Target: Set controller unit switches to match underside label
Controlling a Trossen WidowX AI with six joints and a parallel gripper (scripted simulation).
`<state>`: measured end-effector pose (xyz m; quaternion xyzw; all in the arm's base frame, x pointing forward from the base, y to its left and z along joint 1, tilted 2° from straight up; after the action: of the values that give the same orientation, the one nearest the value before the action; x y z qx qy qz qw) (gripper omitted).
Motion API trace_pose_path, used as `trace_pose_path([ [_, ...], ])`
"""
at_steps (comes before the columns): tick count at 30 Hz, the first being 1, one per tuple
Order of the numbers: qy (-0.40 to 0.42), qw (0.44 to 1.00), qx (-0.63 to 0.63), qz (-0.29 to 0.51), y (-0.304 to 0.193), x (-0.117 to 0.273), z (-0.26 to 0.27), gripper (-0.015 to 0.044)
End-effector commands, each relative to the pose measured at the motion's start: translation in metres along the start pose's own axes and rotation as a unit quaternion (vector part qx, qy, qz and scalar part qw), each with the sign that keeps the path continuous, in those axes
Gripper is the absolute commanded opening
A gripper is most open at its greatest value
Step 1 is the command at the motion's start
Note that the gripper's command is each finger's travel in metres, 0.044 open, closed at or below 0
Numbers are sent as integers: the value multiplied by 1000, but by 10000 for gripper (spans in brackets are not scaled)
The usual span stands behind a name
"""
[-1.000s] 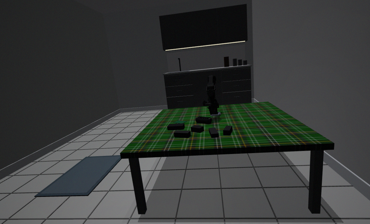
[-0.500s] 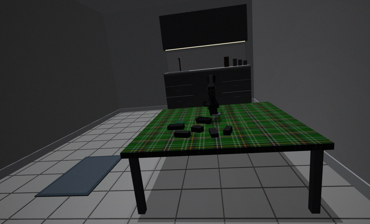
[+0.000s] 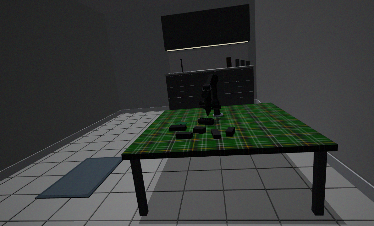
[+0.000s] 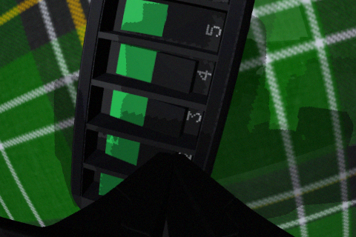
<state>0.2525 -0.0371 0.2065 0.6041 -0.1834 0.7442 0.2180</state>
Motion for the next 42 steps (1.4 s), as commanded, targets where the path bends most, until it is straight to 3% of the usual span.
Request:
trace_pose_path([
  [1,-40,999,-20,-9,19,3,32,0],
  [6,-74,996,-38,-15,37,5,55,0],
  [42,-74,996,-38,-15,38,-40,48,0],
])
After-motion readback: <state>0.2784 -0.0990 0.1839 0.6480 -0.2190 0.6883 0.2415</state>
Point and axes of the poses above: the point midway between the two fingers, 35 mm back from their tips, its own x axis back along the fingers, its own z axis across the jaws, y = z × x, the point moved 10 cm from there along x, back along the fingers, and after that the axes turned 14 degrees about -x, right-handed, at the moved point
